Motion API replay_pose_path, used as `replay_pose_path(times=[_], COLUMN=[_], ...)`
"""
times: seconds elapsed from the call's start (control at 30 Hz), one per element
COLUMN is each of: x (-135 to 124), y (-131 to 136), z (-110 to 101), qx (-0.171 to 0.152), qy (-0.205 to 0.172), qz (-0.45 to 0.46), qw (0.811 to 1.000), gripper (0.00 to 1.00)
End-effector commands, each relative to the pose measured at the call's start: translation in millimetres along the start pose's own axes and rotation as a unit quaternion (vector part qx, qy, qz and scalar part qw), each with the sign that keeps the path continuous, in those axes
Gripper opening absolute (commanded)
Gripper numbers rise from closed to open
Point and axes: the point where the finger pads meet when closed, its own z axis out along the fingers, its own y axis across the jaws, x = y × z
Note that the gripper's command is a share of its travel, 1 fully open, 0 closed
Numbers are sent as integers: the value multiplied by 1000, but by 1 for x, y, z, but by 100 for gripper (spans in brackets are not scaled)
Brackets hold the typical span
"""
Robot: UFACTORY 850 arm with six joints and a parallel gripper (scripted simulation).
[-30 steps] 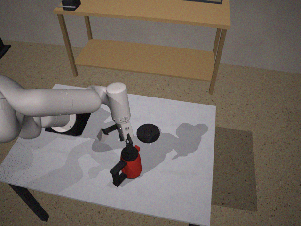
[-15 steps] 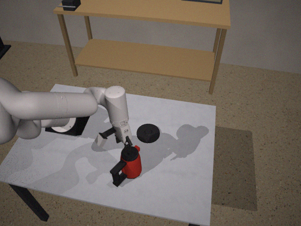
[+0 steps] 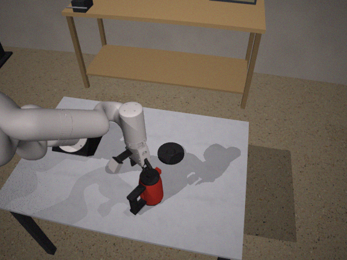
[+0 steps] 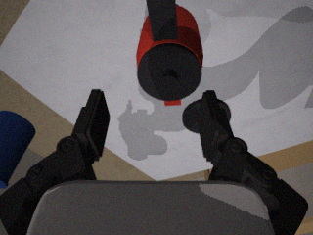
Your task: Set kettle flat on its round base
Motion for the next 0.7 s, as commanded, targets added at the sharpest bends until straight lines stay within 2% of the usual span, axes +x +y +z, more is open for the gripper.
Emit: replay_pose_path(times=[0.0, 0.67], x=[4, 12], y=[0, 1], z=[-1, -2], qx=[-8, -24], qy=[-4, -14], qz=[-19, -60], qw=[1000, 998], gripper=[81, 81])
